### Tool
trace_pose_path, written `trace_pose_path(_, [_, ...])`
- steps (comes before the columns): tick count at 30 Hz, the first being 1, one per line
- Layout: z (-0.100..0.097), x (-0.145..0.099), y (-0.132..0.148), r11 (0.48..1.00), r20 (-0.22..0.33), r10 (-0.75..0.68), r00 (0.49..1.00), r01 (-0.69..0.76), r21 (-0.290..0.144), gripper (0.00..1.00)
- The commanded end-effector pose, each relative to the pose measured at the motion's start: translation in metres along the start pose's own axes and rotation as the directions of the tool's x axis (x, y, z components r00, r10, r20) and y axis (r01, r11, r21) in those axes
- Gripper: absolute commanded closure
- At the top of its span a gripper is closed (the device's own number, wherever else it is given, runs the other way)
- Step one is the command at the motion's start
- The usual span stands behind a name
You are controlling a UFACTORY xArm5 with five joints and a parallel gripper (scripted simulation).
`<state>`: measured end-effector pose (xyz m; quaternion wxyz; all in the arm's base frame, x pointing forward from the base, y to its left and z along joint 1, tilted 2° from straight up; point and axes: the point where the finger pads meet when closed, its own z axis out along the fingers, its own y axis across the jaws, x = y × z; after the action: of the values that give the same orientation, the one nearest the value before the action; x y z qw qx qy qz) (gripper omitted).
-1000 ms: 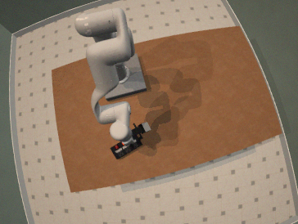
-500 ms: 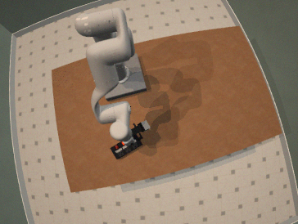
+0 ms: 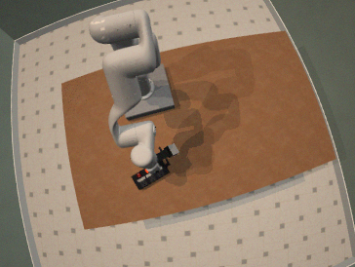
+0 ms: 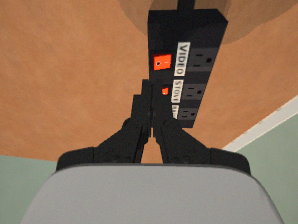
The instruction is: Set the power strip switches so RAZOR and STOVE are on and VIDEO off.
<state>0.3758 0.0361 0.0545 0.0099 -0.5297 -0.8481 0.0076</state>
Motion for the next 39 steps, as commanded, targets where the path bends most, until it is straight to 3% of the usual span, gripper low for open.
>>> trace_pose_path(1, [-0.001, 0.000, 0.001, 1.000, 0.001, 0.000, 1.000, 0.000, -0.003, 1.00])
trace_pose_path(24, [0.011, -0.001, 0.001, 1.000, 0.001, 0.000, 1.000, 0.000, -0.002, 1.00])
trace_pose_path(39, [0.030, -0.001, 0.001, 1.000, 0.001, 0.000, 1.000, 0.000, -0.002, 1.00])
